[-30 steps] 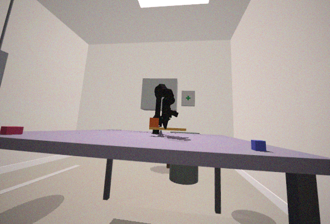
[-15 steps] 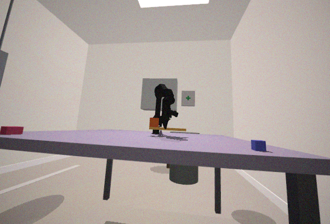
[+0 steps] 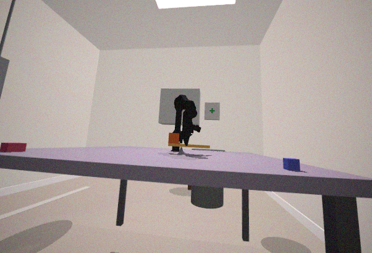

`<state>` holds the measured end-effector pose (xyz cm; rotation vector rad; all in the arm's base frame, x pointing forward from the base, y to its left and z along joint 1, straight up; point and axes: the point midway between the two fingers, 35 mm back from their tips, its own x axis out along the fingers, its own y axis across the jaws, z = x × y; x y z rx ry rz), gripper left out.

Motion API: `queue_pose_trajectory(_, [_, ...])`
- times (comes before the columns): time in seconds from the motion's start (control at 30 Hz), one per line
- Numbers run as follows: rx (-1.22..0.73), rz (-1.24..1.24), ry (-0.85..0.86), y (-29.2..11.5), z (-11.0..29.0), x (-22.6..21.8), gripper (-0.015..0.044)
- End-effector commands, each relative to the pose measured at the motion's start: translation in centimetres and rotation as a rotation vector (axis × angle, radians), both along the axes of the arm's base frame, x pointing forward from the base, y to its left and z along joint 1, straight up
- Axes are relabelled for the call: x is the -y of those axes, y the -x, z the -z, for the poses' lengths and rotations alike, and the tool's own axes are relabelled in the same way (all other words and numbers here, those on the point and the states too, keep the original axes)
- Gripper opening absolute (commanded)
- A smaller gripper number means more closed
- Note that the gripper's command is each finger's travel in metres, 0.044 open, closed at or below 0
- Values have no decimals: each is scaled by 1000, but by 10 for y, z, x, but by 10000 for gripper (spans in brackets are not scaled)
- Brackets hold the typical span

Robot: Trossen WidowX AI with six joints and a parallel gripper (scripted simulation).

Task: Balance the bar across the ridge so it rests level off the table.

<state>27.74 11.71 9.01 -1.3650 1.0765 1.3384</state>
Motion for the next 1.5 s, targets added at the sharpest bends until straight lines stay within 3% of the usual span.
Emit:
queue_pose_trajectory(0.0, [0,0,0,0,0,0,0])
queue_pose_trajectory(0.13, [0,0,0,0,0,0,0])
queue_pose_trajectory(0.37, [0,0,0,0,0,0,167])
queue_pose_trajectory(1.47, [0,0,0,0,0,0,171])
